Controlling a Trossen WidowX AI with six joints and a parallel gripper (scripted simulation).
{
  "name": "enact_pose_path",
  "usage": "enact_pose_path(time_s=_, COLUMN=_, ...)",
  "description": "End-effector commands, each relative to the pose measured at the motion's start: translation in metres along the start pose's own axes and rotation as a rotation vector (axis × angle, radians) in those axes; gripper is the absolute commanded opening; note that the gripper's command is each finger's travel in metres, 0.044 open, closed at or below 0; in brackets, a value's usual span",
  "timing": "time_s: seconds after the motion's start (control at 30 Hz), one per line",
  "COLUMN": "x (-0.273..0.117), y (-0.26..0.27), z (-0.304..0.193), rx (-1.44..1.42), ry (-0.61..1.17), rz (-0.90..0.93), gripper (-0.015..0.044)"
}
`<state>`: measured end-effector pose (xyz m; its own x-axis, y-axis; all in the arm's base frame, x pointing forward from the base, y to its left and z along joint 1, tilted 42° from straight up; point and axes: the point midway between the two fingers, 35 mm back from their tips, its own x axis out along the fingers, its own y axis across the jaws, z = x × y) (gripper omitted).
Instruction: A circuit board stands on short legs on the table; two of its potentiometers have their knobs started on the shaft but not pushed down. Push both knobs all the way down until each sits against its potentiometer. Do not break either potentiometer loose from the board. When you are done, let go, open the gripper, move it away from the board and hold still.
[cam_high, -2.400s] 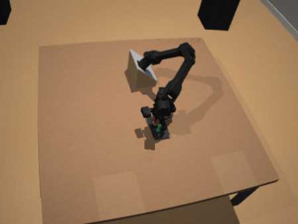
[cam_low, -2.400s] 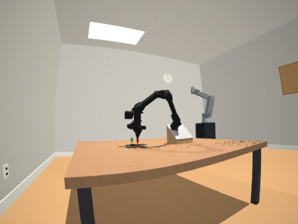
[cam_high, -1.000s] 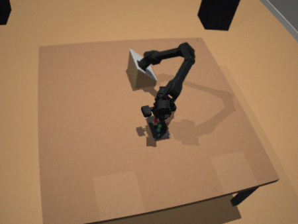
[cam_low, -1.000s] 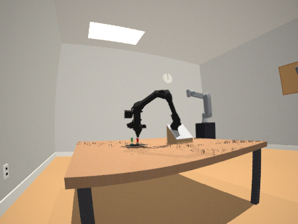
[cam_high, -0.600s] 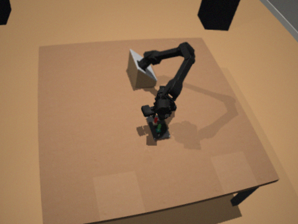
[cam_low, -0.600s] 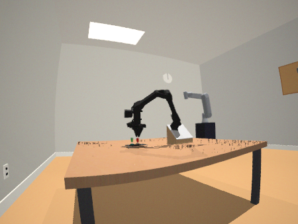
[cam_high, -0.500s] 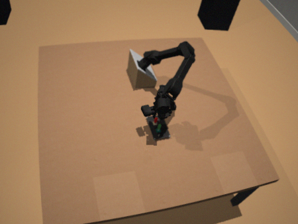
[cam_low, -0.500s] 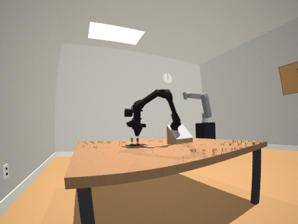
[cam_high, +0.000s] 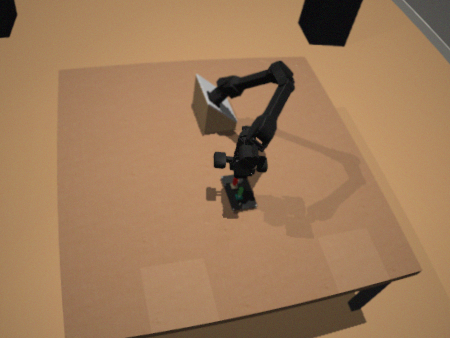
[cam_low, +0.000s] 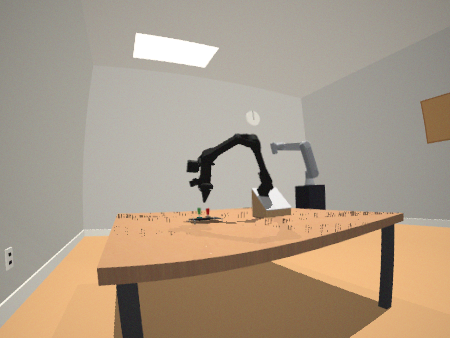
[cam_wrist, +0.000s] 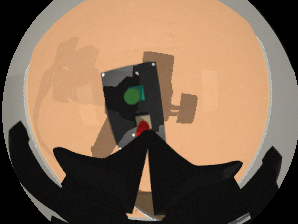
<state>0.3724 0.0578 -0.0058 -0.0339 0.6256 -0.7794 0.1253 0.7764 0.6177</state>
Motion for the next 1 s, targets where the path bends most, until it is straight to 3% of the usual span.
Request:
enact_pose_path(time_s=0.0, x=-0.001, y=0.001, z=0.003, rx=0.118, ry=0.002, rz=-0.001, gripper=0.0)
enact_pose_path(time_s=0.97, x=-0.007, y=0.009, z=0.016, rx=1.12, ry=0.029, rz=-0.007, gripper=0.0)
